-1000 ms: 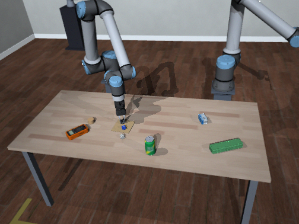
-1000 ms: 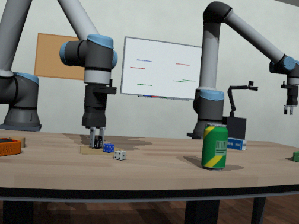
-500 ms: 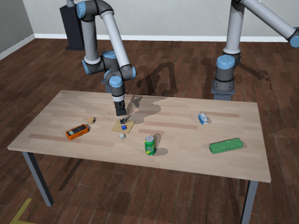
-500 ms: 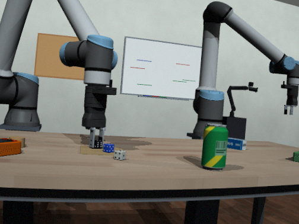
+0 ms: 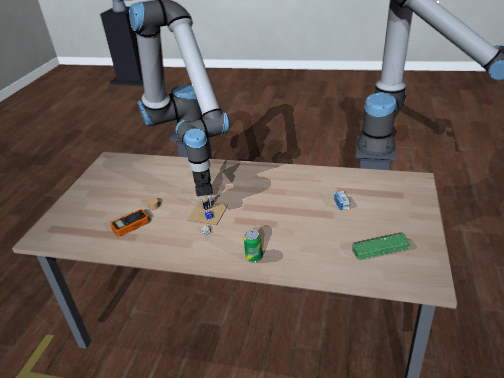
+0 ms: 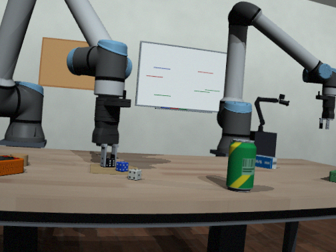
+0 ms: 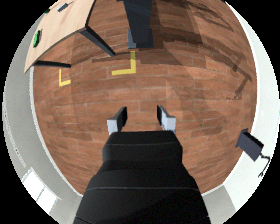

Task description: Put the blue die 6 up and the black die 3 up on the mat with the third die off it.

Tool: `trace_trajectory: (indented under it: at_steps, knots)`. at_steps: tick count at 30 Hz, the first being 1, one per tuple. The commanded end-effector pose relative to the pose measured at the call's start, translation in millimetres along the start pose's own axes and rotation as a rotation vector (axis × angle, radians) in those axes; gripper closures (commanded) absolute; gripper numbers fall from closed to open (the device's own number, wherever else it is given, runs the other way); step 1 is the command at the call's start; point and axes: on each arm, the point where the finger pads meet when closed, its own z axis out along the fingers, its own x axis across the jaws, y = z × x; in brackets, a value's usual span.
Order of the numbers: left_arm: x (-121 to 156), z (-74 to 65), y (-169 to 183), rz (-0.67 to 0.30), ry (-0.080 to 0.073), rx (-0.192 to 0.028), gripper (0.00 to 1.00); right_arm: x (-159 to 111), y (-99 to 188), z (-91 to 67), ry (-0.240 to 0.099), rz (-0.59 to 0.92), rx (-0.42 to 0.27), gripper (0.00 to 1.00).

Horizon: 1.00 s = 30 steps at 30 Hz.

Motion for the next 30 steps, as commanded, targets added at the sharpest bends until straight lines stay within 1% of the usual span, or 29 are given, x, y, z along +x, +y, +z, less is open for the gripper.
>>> trace_trajectory:
  at_steps: [1,28,29,30]
  knots:
    - [-0.2,-0.8,0.6,0.0,0.0,-0.002,0.0,-0.2,-0.9,-1.1,0.0,0.0,0.002,0.51]
    - [-0.2,-0.8,0.6,0.0,0.0,-0.002,0.0,-0.2,-0.9,-1.1,0.0,0.0,0.002,0.51]
    - [-0.2,-0.8,0.6,0.0,0.0,-0.002,0.0,-0.2,-0.9,-1.1,0.0,0.0,0.002,0.45]
    - [-0.2,-0.8,0.6,0.0,0.0,-0.002,0.0,-0.2,-0.9,-1.1,0.0,0.0,0.002,0.45]
